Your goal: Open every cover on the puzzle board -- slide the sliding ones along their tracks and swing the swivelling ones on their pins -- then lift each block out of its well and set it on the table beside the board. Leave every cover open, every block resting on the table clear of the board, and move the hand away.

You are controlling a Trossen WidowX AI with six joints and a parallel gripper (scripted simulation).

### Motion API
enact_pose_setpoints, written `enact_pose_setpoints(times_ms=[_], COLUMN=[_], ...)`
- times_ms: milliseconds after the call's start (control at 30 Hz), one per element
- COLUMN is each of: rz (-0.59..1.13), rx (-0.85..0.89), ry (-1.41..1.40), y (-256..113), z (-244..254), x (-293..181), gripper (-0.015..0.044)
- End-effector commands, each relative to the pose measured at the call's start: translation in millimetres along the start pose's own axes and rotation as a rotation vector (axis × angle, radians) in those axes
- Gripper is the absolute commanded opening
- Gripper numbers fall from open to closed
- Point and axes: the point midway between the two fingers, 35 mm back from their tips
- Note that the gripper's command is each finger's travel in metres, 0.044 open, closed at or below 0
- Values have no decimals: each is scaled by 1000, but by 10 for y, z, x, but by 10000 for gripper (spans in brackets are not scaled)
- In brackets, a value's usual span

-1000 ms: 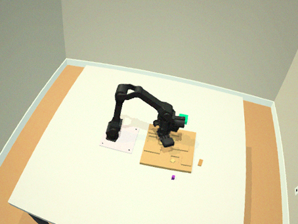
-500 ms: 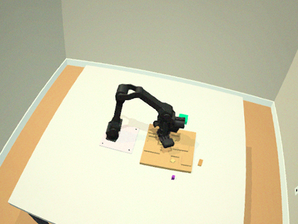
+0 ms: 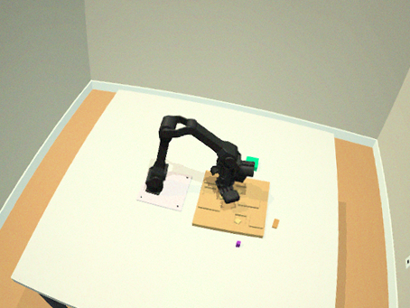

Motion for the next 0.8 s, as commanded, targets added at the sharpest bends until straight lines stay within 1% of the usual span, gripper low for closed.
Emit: enact_pose_setpoints(times_ms=[0, 767], rz=[1, 0], rx=[2, 2], ry=[-4, -4], y=[11, 50], z=[4, -5], x=[-4, 32], gripper=[0, 0])
Point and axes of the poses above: the point midway between the two fingers, 35 mm back from their tips, its own y axis out along the fingers, its own z axis across the jaws, x = y × z, and after that the axes turned 8 degrees about y, right-handed
